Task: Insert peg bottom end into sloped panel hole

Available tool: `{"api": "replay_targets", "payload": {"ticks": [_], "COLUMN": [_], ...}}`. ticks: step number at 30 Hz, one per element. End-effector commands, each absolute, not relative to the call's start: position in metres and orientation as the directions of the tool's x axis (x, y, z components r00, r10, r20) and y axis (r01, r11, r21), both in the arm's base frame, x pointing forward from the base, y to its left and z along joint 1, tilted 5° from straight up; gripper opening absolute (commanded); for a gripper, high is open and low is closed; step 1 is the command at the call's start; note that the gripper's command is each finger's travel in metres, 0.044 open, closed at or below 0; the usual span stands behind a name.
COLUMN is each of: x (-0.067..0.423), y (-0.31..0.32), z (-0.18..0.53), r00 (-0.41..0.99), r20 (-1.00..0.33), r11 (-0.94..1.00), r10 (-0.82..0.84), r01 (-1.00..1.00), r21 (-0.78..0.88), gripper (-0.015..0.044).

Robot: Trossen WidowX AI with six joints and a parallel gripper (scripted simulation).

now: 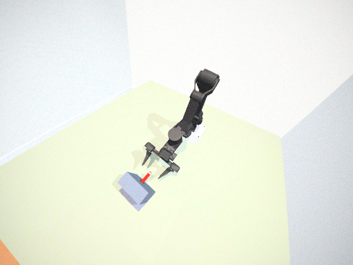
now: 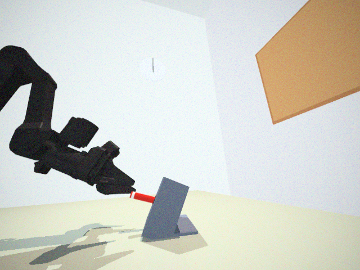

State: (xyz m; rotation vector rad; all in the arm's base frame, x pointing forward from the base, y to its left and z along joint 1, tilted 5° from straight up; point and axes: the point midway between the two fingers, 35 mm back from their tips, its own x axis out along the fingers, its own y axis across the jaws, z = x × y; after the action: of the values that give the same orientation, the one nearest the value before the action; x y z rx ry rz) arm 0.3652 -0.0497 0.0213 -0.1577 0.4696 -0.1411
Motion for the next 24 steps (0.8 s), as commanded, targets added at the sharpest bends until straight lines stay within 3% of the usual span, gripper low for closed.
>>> {"api": "replay_targets", "payload": {"ticks": [1, 24], "x": [0.362, 0.345], "y": [-0.049, -0.046], "z": [0.024, 0.035], "r00": [0.882, 0.883], "r20": [-0.437, -0.436], "r11": [0.978, 0.978], "r10": [-0.174, -0.173], "r01": [0.103, 0.101], "r21": [-0.182, -0.183], "gripper": [0.044, 0.044]}}
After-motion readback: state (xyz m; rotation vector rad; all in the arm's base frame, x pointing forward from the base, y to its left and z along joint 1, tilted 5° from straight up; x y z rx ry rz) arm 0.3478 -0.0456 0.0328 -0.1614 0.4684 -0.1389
